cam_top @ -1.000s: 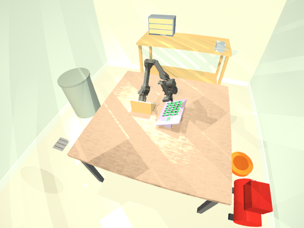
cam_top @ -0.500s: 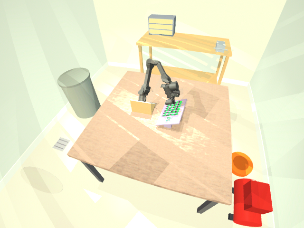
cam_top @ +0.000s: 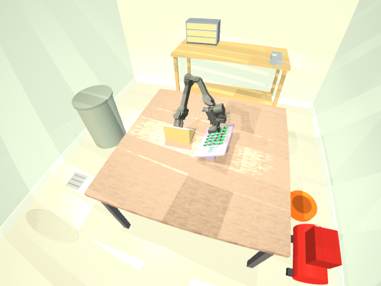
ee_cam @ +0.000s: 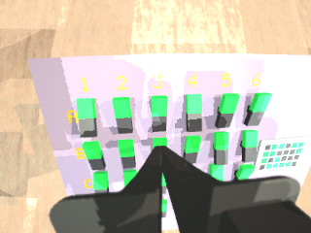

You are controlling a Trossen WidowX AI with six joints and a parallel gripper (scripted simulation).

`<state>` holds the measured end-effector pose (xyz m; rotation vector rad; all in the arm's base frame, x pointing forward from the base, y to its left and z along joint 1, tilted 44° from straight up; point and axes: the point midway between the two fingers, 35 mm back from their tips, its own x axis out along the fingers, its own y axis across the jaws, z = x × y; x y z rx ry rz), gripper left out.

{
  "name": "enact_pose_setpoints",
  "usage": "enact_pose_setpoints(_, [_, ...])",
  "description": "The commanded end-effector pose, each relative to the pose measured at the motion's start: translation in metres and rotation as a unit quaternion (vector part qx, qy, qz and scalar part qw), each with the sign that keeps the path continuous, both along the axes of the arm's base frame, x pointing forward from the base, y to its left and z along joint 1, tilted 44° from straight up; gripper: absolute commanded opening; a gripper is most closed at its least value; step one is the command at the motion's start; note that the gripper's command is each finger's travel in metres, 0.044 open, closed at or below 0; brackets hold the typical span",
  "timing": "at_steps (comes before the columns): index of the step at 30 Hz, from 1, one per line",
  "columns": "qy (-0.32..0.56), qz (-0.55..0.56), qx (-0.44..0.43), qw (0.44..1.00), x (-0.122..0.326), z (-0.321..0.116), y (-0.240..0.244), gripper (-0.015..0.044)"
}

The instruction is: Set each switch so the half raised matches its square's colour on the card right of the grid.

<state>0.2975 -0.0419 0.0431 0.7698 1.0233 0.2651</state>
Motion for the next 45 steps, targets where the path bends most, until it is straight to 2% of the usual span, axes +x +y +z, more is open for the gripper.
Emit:
enact_pose_setpoints(1, [0.008, 0.0, 0.003, 1.0, -0.0001, -0.0077, 0.0052, 0.0])
enact_pose_setpoints(45, [0.008, 0.0, 0.003, 1.0, 0.003, -0.0115, 0.0084, 0.0])
